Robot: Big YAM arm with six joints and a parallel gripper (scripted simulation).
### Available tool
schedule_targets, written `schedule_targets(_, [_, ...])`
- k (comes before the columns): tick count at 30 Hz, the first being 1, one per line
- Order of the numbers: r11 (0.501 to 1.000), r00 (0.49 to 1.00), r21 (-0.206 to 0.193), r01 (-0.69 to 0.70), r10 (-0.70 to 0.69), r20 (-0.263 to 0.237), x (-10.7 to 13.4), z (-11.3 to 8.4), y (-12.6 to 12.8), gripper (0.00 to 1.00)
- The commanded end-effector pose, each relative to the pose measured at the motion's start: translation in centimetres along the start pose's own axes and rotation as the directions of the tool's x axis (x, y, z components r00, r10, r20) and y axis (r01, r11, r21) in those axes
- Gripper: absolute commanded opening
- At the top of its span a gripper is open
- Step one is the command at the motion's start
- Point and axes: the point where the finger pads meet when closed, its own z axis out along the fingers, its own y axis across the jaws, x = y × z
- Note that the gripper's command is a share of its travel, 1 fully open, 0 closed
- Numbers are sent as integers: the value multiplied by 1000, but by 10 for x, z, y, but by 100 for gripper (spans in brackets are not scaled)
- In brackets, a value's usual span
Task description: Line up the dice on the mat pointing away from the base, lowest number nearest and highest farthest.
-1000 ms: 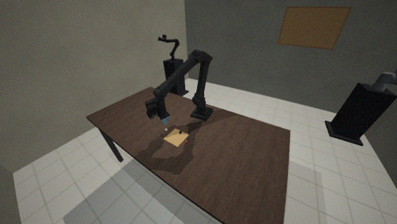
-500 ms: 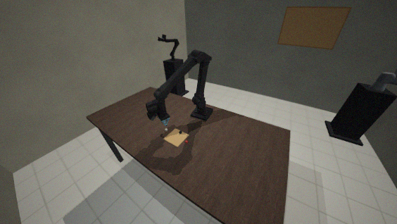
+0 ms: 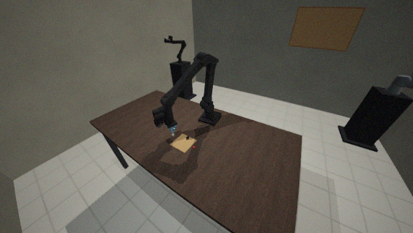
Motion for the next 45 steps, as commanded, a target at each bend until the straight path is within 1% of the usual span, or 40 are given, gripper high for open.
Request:
schedule_targets(1, [1000,1000,2,1,-1,13,-5,5,2,30])
schedule_targets(10, [1000,1000,2,0,0,13,-5,15,2,30])
schedule_targets(18, [1000,1000,2,1,-1,12,-5,18,2,30])
schedule_targets(45, [1000,1000,3,0,0,12,-5,18,2,30])
